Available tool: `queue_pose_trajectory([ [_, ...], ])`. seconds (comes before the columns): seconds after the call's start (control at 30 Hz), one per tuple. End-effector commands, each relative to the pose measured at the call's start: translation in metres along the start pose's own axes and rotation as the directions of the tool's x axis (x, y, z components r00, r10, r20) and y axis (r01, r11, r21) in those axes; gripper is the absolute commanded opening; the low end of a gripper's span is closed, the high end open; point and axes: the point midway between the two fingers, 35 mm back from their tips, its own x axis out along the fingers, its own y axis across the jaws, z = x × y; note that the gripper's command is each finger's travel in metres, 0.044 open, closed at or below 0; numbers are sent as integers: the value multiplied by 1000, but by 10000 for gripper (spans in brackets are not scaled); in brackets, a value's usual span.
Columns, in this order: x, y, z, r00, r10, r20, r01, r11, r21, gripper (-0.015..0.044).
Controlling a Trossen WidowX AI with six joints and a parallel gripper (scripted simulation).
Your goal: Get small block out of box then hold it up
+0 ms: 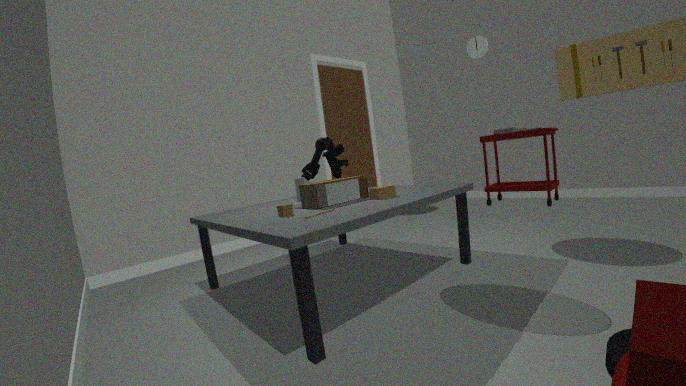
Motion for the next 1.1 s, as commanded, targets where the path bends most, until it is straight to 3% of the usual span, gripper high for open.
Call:
queue_pose_trajectory([
  [0.0, -5, -2, 5, 1000, 2, 14, -4, 984, 180, 0],
  [0.47, -14, -3, 6, 999, 19, 33, -36, 737, 675, 0],
  [0.77, -21, -3, 7, 998, 28, 47, -55, 451, 891, 0],
  [1.07, -27, -4, 8, 997, 36, 64, -68, 106, 992, 0],
])
